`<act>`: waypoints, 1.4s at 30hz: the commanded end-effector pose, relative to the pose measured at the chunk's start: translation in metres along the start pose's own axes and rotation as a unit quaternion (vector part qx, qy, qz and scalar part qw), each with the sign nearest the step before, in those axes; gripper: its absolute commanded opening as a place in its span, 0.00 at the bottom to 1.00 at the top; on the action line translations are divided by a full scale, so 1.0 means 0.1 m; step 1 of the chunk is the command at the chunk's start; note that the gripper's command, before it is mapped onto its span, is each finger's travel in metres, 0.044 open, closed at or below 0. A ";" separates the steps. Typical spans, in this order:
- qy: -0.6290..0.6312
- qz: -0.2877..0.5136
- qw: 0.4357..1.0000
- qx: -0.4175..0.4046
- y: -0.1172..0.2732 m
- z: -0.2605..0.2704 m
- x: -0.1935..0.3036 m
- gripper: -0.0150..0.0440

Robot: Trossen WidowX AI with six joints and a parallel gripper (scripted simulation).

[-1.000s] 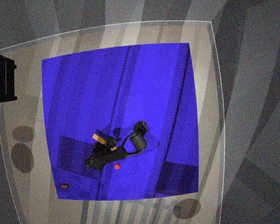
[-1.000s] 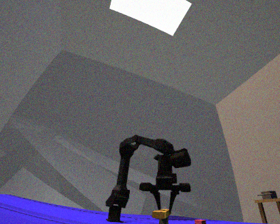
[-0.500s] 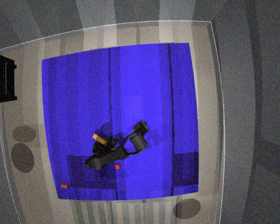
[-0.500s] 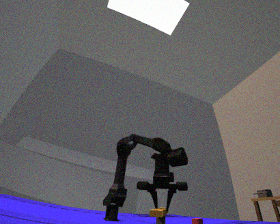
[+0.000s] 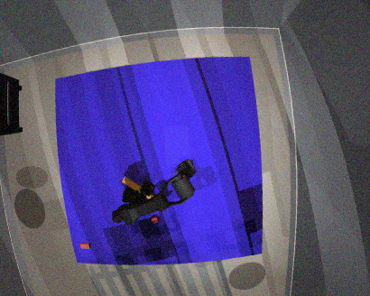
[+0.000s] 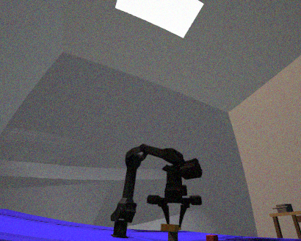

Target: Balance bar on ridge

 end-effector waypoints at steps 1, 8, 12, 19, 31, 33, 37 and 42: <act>0.000 0.000 1.000 0.000 0.00 0.00 0.00 0.54; 0.000 0.000 1.000 0.000 0.00 0.00 0.00 0.55; 0.000 0.000 1.000 0.000 0.00 0.00 0.00 0.55; 0.000 0.000 1.000 0.000 0.00 0.00 0.00 0.57; 0.000 0.000 1.000 0.000 0.00 0.00 0.00 0.66; 0.000 0.000 1.000 0.000 0.00 0.00 0.00 0.75; 0.000 0.000 1.000 0.000 0.00 0.00 0.00 0.92; 0.000 0.000 1.000 0.000 0.02 0.00 0.00 1.00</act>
Point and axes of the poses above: the point midway between the two fingers, 35 mm back from their tips, its own y axis back along the fingers, its own z axis across the jaws, x = y × z, the point moved 2 cm from there along y, back along the fingers, and after that the axes turned 7 degrees about y, right-handed, at the moved point
